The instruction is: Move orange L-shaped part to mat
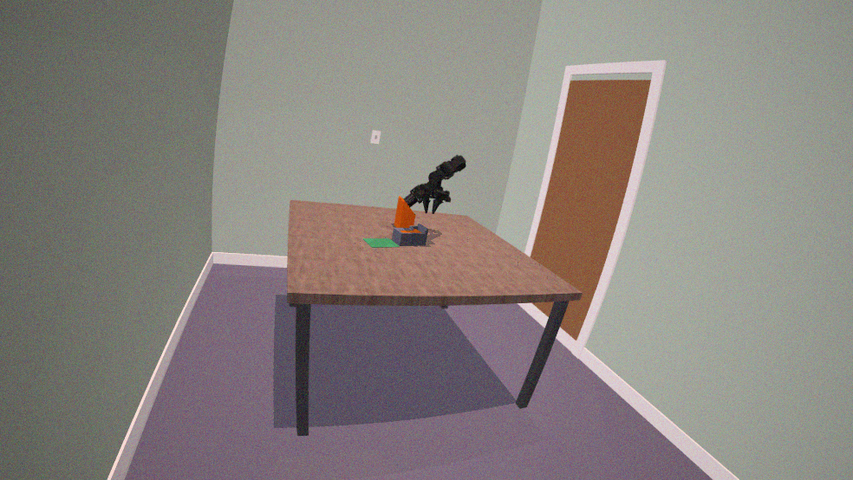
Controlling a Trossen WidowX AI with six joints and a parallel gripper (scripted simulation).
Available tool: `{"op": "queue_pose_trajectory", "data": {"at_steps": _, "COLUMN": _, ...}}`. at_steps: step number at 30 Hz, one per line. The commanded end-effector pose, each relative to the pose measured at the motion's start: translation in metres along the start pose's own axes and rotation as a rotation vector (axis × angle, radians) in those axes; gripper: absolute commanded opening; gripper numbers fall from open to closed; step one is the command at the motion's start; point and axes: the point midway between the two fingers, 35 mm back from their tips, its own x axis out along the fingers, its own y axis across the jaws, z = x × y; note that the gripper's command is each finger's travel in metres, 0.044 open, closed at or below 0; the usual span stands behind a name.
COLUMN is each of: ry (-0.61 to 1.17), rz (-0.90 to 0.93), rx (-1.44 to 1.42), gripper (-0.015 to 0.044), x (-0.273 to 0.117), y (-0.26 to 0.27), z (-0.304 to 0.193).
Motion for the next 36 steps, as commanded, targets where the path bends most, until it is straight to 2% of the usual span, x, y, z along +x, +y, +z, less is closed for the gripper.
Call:
{"op": "queue_pose_trajectory", "data": {"at_steps": 1, "ry": 0.083, "rz": 0.053, "rx": -0.042, "gripper": 0.0180, "x": 0.019, "y": -0.010, "z": -0.025}}
{"op": "queue_pose_trajectory", "data": {"at_steps": 7, "ry": 0.083, "rz": 0.052, "rx": -0.042, "gripper": 0.0180, "x": 0.022, "y": -0.010, "z": -0.025}}
{"op": "queue_pose_trajectory", "data": {"at_steps": 15, "ry": 0.082, "rz": 0.056, "rx": -0.043, "gripper": 0.0180, "x": 0.093, "y": -0.005, "z": -0.031}}
{"op": "queue_pose_trajectory", "data": {"at_steps": 36, "ry": 0.082, "rz": 0.055, "rx": -0.043, "gripper": 0.0180, "x": 0.106, "y": -0.005, "z": -0.032}}
